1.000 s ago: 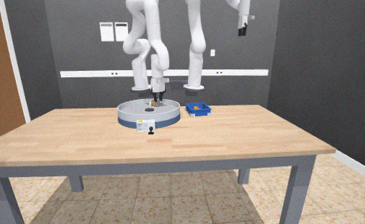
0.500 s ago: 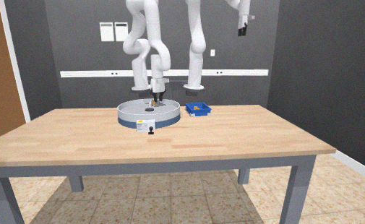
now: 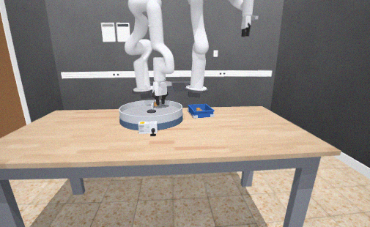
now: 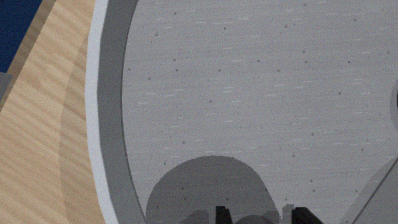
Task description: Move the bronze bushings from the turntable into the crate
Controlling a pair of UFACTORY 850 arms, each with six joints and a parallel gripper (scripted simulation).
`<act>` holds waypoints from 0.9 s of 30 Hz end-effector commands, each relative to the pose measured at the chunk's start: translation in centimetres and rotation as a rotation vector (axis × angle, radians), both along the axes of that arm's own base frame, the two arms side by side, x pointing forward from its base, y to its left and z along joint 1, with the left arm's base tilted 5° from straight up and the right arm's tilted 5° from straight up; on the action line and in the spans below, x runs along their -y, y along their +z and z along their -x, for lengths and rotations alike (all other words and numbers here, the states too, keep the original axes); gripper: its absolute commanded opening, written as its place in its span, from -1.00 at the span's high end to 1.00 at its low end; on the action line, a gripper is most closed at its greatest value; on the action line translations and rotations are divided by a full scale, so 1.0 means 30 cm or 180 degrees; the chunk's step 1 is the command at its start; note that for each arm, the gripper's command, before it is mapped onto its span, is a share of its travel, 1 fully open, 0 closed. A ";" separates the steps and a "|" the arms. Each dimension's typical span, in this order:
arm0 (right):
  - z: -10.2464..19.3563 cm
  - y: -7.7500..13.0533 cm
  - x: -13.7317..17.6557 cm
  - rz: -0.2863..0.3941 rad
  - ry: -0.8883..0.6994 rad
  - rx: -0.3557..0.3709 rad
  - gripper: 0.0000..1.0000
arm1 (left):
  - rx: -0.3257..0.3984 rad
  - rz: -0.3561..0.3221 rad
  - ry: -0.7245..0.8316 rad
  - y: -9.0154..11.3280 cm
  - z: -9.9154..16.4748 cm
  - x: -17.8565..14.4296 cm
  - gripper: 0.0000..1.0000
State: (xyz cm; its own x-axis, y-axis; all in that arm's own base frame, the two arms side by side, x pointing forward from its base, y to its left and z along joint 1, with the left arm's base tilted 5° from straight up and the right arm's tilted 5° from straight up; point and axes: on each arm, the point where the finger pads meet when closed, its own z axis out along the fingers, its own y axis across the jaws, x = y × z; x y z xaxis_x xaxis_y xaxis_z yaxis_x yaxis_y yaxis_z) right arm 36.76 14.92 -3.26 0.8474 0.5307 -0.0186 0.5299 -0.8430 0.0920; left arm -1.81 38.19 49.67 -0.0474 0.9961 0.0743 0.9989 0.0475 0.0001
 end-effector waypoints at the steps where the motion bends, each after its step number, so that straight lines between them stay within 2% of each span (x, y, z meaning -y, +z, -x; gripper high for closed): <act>1: -0.003 -0.021 0.001 -0.0028 0.0002 0.0034 0.18 | -0.0001 -0.0008 0.0000 0.004 0.000 -0.001 -1.00; 20: -0.003 -0.032 0.002 -0.0028 0.0002 0.0034 0.18 | -0.0001 -0.0008 0.0000 0.004 0.000 -0.001 -1.00; 21: -0.003 -0.032 0.002 -0.0028 0.0002 0.0034 1.00 | -0.0001 -0.0008 0.0000 0.004 0.000 -0.001 -1.00; 27: -0.003 -0.032 0.002 -0.0028 0.0002 0.0034 1.00 | -0.0001 -0.0008 0.0000 0.004 0.000 -0.001 -1.00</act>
State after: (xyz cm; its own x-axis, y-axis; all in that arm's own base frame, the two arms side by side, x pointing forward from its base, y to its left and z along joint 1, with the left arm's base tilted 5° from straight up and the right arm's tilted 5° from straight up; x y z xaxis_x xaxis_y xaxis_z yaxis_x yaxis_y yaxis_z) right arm 36.81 14.84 -4.23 0.8472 0.5312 -0.0067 0.5296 -0.8434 0.0905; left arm -1.81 38.19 49.67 -0.0474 0.9961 0.0743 0.9989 0.0475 0.0001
